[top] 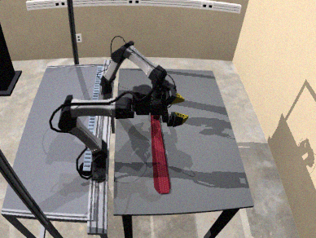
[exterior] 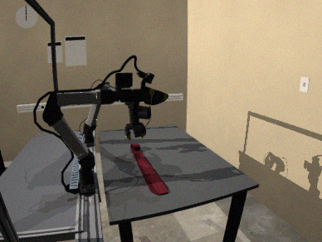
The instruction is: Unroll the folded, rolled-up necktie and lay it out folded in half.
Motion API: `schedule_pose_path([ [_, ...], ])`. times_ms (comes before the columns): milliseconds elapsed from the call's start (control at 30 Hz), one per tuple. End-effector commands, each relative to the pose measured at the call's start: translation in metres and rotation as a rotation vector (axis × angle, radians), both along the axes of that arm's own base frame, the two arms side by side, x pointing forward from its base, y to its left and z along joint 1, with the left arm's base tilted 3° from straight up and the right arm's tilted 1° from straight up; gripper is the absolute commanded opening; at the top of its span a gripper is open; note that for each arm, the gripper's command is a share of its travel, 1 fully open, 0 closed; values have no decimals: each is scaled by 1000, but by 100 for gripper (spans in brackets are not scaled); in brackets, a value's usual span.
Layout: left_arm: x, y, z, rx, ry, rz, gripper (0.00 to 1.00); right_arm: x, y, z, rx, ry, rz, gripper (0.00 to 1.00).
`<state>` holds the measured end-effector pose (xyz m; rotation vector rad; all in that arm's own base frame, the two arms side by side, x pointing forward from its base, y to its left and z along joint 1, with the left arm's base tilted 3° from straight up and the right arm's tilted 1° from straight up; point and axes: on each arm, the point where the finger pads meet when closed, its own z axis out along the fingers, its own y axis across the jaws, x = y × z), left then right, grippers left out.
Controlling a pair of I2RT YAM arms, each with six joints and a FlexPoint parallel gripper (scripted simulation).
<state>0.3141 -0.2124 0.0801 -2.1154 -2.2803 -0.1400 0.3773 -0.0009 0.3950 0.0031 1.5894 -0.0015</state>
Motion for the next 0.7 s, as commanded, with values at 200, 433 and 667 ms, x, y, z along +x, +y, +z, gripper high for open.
schedule_pose_path([
  [200, -7, 5, -7, 100, 76, -46, 75, 0, 0, 0, 0, 0, 0, 100],
  [433, -7, 4, -22, 100, 76, -46, 75, 0, 0, 0, 0, 0, 0, 100],
  [667, -7, 3, -47, 100, 76, -46, 75, 0, 0, 0, 0, 0, 0, 100],
])
